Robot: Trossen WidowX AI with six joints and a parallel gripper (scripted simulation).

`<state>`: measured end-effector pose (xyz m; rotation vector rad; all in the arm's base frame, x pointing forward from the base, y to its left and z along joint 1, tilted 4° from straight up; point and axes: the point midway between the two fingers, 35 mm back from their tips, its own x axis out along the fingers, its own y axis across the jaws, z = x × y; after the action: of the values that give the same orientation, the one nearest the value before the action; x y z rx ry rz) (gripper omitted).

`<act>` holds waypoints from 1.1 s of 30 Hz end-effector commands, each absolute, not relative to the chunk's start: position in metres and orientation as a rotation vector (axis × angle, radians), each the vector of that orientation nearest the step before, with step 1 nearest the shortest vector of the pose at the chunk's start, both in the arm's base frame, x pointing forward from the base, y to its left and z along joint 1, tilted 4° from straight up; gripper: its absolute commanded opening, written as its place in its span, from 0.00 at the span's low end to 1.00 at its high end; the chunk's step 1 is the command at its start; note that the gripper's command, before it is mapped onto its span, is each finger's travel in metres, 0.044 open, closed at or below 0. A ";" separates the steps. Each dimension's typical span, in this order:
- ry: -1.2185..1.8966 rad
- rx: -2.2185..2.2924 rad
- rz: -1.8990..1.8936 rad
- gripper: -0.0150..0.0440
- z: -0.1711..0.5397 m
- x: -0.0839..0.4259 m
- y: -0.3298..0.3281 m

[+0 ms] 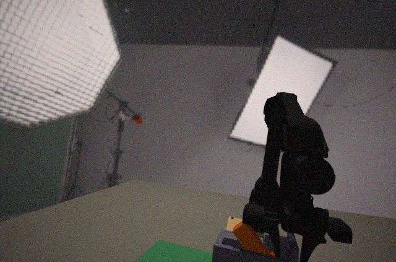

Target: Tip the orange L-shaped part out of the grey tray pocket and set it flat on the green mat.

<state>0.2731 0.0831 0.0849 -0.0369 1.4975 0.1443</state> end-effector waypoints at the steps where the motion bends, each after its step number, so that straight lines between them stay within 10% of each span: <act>1: 1.510 -0.037 0.136 0.56 0.082 0.271 0.082; 33: 1.510 -0.036 0.137 0.56 0.099 0.269 0.093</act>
<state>0.2665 0.0920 0.0931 -0.0380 1.5198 0.1420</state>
